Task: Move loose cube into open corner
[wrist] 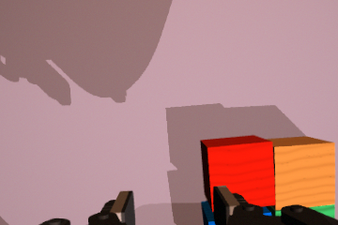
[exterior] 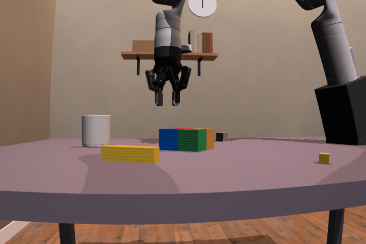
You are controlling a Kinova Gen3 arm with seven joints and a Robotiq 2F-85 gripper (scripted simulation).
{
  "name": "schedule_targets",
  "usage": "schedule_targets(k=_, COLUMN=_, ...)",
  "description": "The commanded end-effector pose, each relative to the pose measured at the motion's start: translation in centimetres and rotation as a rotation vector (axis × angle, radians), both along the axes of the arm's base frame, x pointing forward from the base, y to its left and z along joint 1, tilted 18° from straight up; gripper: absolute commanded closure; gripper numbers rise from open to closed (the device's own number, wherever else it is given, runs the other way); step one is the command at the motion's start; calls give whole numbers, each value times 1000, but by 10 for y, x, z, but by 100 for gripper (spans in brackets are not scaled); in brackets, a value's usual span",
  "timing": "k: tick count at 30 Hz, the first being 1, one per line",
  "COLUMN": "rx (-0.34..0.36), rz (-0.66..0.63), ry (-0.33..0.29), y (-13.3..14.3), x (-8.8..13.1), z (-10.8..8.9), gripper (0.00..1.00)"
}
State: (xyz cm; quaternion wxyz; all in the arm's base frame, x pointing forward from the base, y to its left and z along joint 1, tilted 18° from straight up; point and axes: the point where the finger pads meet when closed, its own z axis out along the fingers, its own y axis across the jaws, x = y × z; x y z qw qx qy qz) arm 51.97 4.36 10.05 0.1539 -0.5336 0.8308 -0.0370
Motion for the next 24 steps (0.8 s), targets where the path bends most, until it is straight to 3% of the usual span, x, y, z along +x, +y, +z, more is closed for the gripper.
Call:
schedule_targets(k=1, rx=14, rz=-29, ry=9, y=1, x=-4, z=1, gripper=46)
schedule_targets(k=11, rx=41, rz=-113, ry=17, y=0, x=-5, z=-1, gripper=46)
schedule_targets(k=24, rx=120, rz=-357, ry=42, y=-4, x=-11, z=-5, gripper=46)
